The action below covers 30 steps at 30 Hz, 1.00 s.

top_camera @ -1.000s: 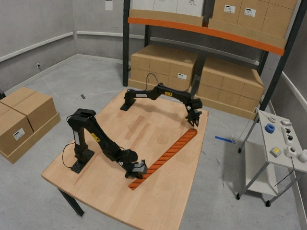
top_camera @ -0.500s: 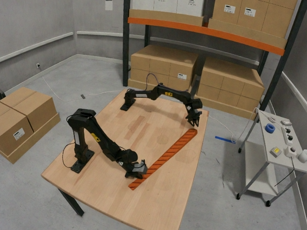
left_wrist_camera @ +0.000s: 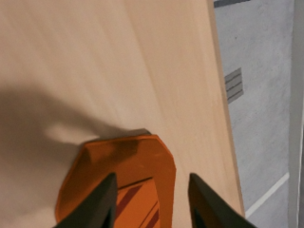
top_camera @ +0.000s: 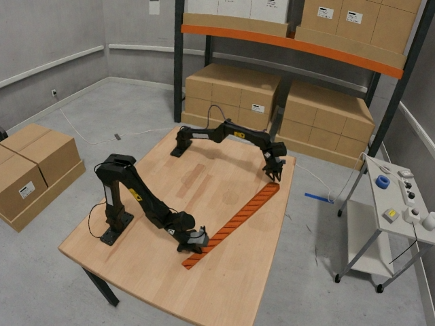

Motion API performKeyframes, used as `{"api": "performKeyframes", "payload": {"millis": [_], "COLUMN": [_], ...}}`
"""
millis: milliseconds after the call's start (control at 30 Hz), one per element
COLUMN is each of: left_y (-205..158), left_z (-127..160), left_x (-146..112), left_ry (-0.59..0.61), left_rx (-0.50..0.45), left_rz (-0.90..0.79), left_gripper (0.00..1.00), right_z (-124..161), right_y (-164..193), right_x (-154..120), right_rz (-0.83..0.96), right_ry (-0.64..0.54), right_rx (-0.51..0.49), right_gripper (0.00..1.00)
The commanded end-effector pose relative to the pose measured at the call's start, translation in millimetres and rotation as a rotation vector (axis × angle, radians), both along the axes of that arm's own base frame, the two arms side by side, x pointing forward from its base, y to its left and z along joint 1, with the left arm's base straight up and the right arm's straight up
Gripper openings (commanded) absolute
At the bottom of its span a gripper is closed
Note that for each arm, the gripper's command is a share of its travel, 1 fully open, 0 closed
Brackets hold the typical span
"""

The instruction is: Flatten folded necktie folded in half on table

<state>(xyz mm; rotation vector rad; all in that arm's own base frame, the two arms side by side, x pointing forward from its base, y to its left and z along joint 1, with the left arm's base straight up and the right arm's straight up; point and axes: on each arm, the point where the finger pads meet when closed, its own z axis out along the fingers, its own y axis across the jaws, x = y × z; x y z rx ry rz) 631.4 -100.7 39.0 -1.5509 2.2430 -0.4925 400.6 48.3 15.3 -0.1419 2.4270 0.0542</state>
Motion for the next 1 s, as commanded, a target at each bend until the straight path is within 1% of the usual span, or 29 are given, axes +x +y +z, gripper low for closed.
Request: {"api": "performKeyframes", "payload": {"millis": [0, 500, 967], "left_y": [3, 3, 3], "left_z": [9, -1, -2], "left_x": [8, 8, 8], "left_ry": [0.323, 0.336, 0.337], "left_rx": [0.049, 0.051, 0.051], "left_rz": [0.006, 0.006, 0.006], "left_gripper": [0.38, 0.38, 0.38], "right_z": [-6, -6, -6], "right_y": [-2, -2, -2], "right_x": [-3, -3, -3], "right_rz": [0.004, 0.004, 0.004], "right_ry": [0.013, 0.013, 0.013], "right_rx": [-0.003, -0.003, -0.003], "right_gripper": [0.04, 0.04, 0.04]}}
